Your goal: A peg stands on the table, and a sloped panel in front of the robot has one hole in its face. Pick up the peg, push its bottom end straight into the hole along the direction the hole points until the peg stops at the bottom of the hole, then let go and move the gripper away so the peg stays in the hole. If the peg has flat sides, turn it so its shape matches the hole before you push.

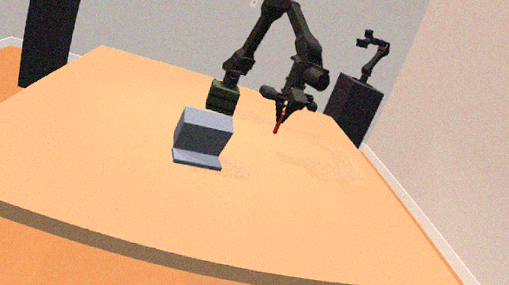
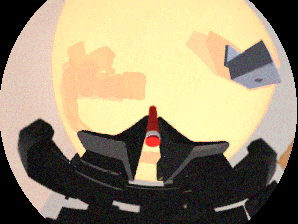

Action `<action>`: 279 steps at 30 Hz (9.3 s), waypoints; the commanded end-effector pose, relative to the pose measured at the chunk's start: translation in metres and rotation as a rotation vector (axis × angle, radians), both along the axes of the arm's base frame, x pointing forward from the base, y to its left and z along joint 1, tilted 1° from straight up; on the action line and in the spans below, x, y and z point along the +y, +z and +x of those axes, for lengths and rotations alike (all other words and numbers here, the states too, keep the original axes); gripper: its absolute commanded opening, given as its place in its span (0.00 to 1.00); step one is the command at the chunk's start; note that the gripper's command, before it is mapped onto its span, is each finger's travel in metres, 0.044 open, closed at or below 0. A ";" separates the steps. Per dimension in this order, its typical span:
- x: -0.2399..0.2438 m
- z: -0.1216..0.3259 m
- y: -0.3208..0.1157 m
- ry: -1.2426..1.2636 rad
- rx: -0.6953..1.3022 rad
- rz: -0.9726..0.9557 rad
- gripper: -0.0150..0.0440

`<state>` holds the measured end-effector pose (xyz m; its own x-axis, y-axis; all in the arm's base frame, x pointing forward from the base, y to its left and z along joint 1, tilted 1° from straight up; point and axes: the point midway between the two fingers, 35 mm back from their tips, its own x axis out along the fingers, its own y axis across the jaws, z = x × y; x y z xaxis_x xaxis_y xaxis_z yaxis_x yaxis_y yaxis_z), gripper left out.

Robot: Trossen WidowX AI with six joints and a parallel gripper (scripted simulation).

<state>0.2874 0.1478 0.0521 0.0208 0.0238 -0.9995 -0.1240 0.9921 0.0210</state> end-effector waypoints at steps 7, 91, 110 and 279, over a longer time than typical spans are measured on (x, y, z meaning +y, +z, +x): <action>-0.002 0.001 0.016 -0.018 -0.011 0.010 0.25; -0.093 0.052 -0.009 -0.632 -0.201 0.380 0.25; -0.117 0.058 -0.010 -0.753 -0.254 0.461 0.25; -0.267 0.047 -0.005 -1.358 -0.723 0.972 0.25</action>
